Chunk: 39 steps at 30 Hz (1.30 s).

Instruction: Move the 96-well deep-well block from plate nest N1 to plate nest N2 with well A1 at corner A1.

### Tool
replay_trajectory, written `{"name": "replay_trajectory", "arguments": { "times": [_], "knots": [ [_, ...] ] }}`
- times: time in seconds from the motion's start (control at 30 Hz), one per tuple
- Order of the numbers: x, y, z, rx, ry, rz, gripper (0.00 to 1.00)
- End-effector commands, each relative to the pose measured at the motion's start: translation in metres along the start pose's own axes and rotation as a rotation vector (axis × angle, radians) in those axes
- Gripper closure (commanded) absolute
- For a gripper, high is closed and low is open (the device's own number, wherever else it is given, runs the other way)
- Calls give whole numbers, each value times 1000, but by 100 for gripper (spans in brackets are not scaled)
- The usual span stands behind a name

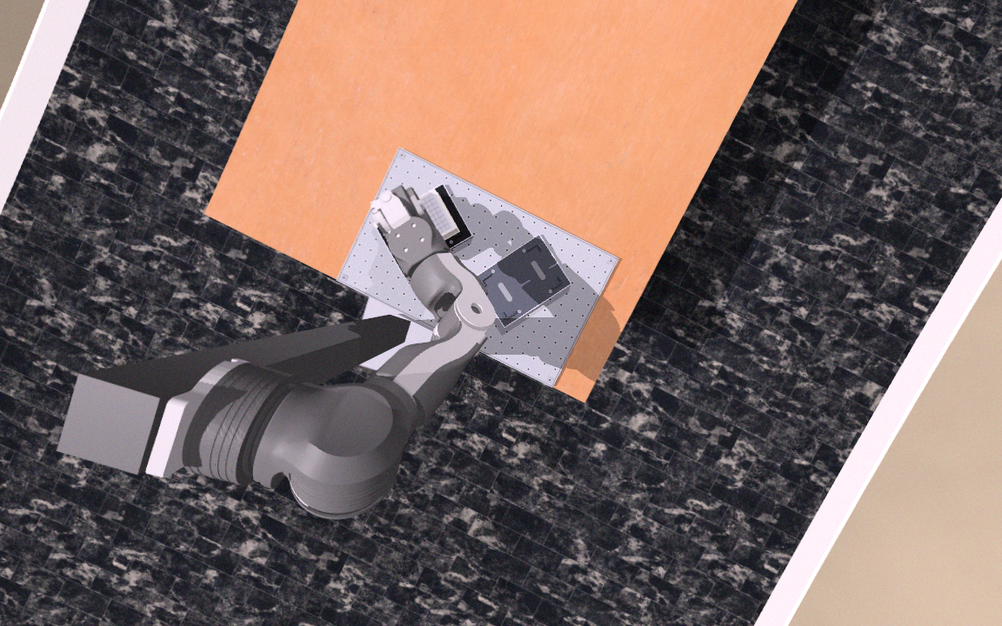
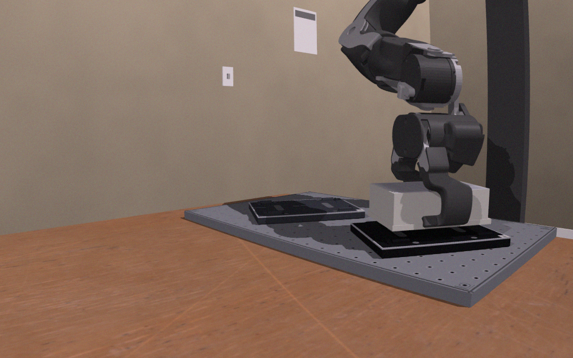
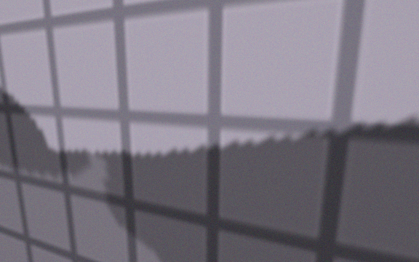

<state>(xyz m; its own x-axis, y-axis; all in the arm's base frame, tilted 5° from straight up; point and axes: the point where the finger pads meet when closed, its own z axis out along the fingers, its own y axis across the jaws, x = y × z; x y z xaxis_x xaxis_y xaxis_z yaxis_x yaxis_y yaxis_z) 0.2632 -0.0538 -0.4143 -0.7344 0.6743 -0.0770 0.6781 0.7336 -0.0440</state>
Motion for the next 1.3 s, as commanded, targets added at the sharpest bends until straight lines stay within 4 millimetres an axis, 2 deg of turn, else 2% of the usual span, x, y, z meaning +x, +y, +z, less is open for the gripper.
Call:
{"name": "replay_trajectory", "arguments": {
  "times": [0.0, 1.27],
  "knots": [
    [-2, 3, -4, -7, -2, 2, 100],
    [1, 0, 3, -8, 0, -4, 100]
  ]
}}
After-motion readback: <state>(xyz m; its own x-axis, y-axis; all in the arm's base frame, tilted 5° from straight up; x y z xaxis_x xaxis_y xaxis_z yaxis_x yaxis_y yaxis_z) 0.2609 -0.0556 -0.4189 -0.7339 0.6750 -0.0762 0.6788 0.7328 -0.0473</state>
